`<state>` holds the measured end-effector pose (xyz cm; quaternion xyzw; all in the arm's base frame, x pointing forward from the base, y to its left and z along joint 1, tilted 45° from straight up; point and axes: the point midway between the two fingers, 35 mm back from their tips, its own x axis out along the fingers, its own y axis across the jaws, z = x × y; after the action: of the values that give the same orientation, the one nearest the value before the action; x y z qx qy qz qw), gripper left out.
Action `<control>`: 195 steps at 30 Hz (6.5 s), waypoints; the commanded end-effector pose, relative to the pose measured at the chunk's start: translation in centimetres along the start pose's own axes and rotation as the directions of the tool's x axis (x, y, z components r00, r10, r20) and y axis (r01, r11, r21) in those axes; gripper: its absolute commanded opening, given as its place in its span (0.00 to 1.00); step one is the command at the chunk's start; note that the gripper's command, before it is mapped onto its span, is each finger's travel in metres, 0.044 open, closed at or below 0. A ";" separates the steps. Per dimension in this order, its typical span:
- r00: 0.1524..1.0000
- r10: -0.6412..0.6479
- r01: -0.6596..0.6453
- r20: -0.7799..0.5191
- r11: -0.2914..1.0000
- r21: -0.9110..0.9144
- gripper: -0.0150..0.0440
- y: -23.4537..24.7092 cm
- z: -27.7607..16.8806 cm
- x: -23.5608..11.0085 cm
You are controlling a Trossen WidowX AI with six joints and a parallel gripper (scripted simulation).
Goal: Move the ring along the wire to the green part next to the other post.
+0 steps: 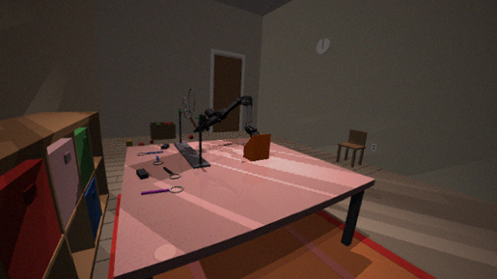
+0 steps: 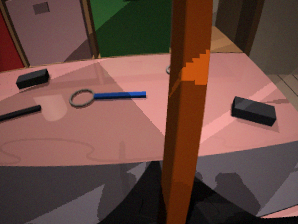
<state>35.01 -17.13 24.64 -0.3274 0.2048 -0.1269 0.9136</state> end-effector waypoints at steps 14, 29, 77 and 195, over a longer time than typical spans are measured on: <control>0.992 0.130 -0.123 -0.009 0.960 0.253 0.00 4.8 0.5 -0.8; 0.956 0.292 -0.259 0.027 0.798 0.543 0.00 9.7 2.8 -2.5; 0.725 0.561 -0.358 0.398 -0.187 0.915 0.00 14.4 16.6 -10.4; 0.966 0.257 -0.228 0.007 0.843 0.487 0.00 12.1 15.1 -9.3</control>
<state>34.87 3.71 30.07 -0.0395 0.2350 -0.0631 0.9691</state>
